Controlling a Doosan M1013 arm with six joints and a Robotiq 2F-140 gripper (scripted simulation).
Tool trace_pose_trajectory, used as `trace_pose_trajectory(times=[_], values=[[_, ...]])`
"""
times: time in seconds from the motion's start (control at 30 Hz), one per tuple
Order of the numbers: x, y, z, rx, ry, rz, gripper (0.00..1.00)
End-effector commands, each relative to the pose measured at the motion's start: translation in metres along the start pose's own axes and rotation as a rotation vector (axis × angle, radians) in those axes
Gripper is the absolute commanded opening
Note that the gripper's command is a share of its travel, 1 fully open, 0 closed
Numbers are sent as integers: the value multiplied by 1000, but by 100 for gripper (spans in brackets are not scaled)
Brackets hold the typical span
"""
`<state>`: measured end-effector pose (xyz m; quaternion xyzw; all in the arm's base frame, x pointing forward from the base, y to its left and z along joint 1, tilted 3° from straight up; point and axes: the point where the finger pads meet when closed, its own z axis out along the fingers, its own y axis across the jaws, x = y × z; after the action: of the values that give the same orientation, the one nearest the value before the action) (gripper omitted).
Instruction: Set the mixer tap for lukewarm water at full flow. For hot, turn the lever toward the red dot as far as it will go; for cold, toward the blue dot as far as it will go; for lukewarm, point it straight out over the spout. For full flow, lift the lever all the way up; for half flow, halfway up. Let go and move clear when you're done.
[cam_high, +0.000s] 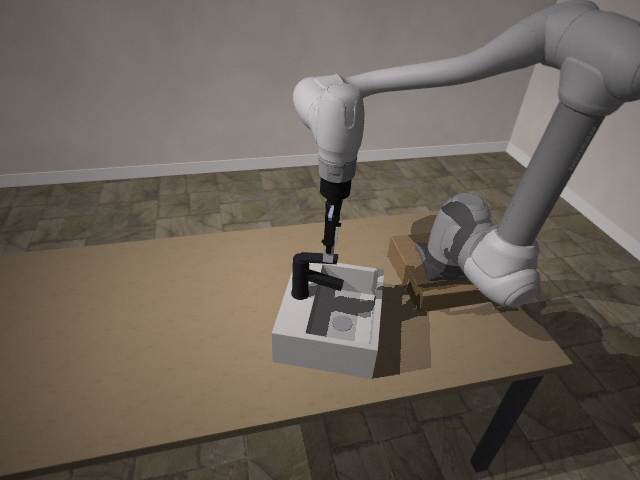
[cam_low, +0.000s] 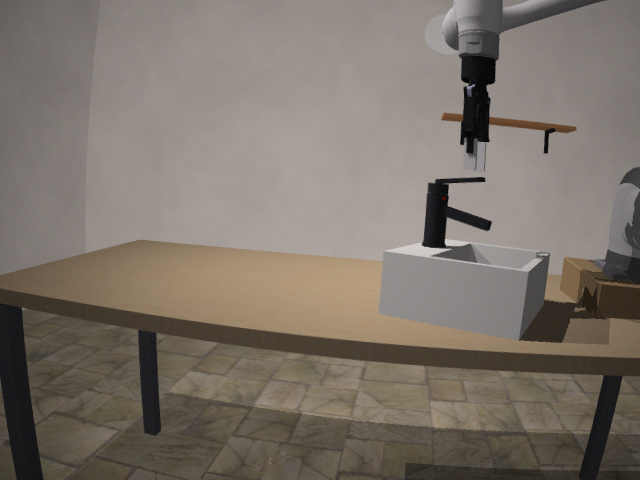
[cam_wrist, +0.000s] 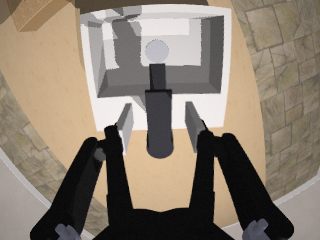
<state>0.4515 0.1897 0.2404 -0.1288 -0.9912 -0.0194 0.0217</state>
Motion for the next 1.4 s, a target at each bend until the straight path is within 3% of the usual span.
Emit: trace_pose_trajectory(times=[0.0, 1.37], values=[[0, 0, 1, 0, 0, 0, 43], [0, 0, 45, 0, 0, 0, 43]])
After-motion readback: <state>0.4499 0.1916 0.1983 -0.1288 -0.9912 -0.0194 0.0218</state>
